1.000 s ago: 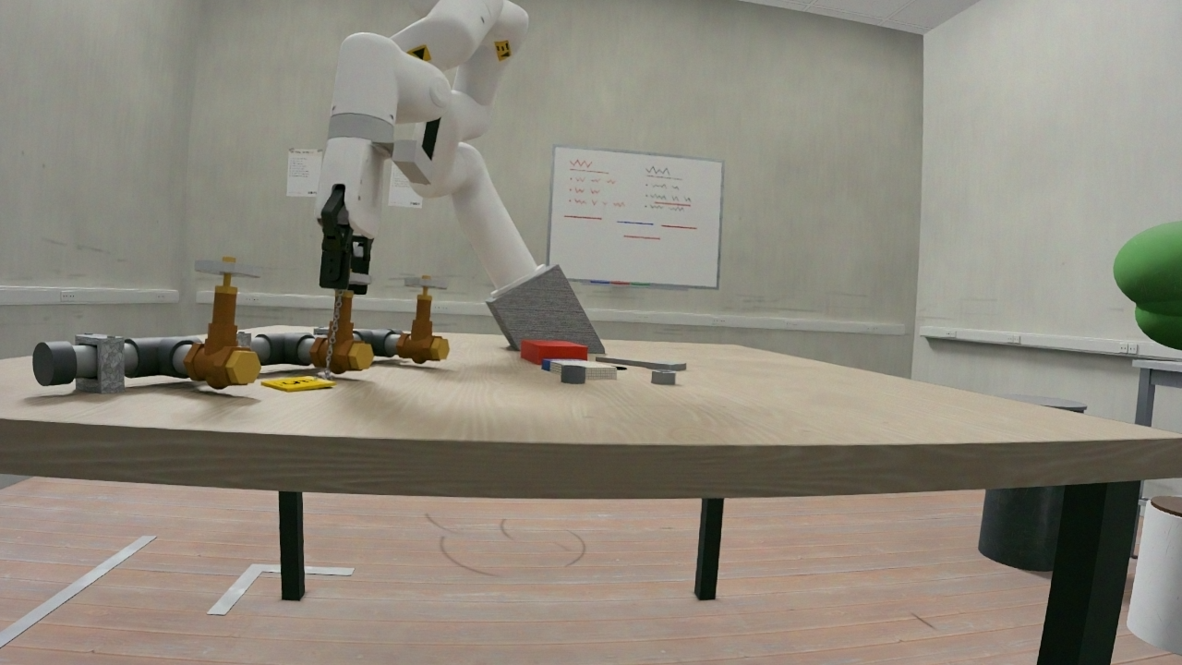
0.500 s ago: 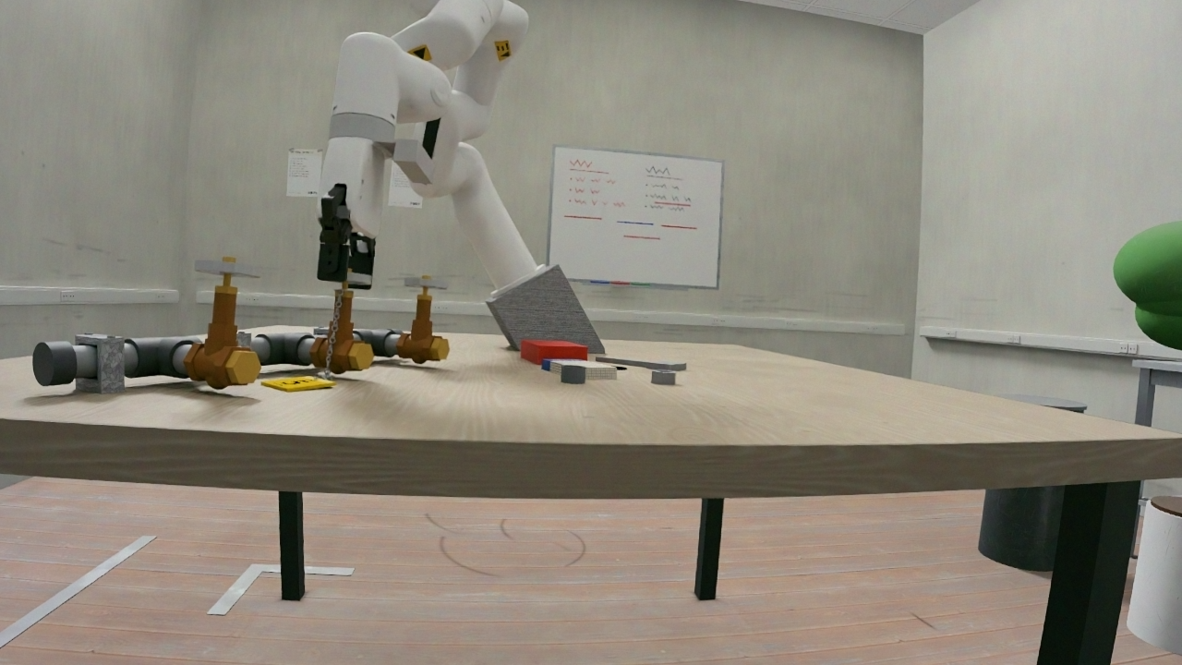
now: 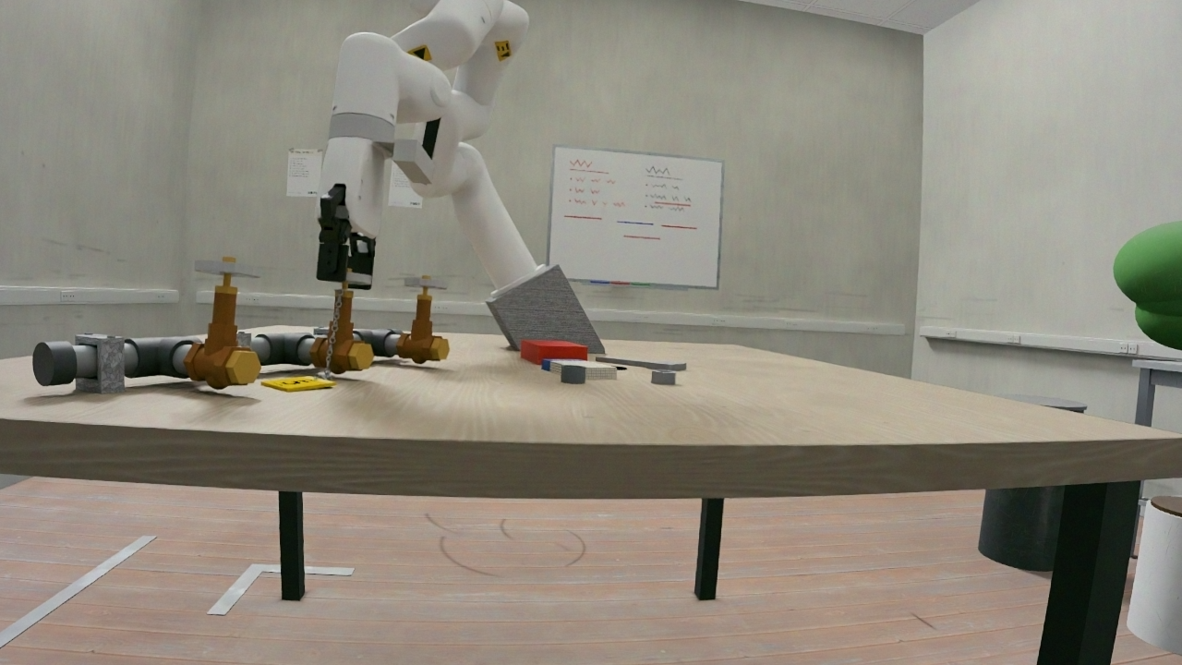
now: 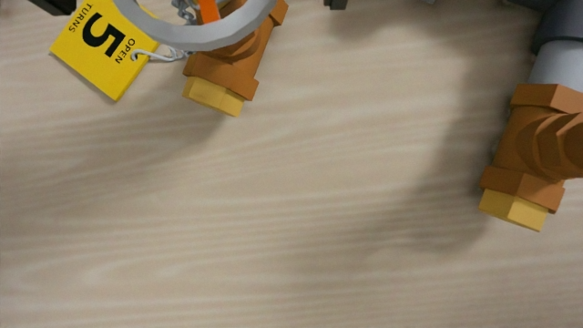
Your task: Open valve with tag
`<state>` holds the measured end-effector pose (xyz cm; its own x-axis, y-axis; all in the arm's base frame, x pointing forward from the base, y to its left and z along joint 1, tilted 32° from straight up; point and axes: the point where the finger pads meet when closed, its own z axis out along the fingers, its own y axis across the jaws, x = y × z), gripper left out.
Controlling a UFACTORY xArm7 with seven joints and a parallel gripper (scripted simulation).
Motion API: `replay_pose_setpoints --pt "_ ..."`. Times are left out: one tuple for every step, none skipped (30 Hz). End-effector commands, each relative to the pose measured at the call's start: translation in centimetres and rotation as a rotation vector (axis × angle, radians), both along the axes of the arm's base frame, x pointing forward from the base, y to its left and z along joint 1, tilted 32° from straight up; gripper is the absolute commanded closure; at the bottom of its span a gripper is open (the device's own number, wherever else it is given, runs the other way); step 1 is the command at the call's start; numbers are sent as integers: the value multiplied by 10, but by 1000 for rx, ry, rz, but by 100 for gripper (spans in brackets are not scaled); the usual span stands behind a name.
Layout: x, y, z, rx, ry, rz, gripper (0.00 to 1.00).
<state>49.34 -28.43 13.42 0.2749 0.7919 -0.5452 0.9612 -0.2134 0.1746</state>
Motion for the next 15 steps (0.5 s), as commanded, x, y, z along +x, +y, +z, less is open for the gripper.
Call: replay_pose_setpoints --pt "2 1 2 0 -25 -28 0" --pt "2 1 2 0 -35 -42 0" --pt "2 1 2 1 -47 -59 0" --pt "2 1 2 1 -61 -80 0" --pt "2 1 2 2 -78 -104 0" --pt "2 1 2 3 -97 -131 0" --pt "2 1 2 4 -118 -161 0" --pt "2 1 2 5 -142 -195 0" --pt "2 1 2 5 -142 -195 0" --pt "2 1 2 5 -142 -195 0" --pt "2 1 2 6 -167 -232 0" --pt "2 1 2 7 -196 -272 0" --pt "2 1 2 8 -226 -316 0" --pt "2 1 2 10 -258 -362 0" --pt "2 1 2 11 -293 -411 0"
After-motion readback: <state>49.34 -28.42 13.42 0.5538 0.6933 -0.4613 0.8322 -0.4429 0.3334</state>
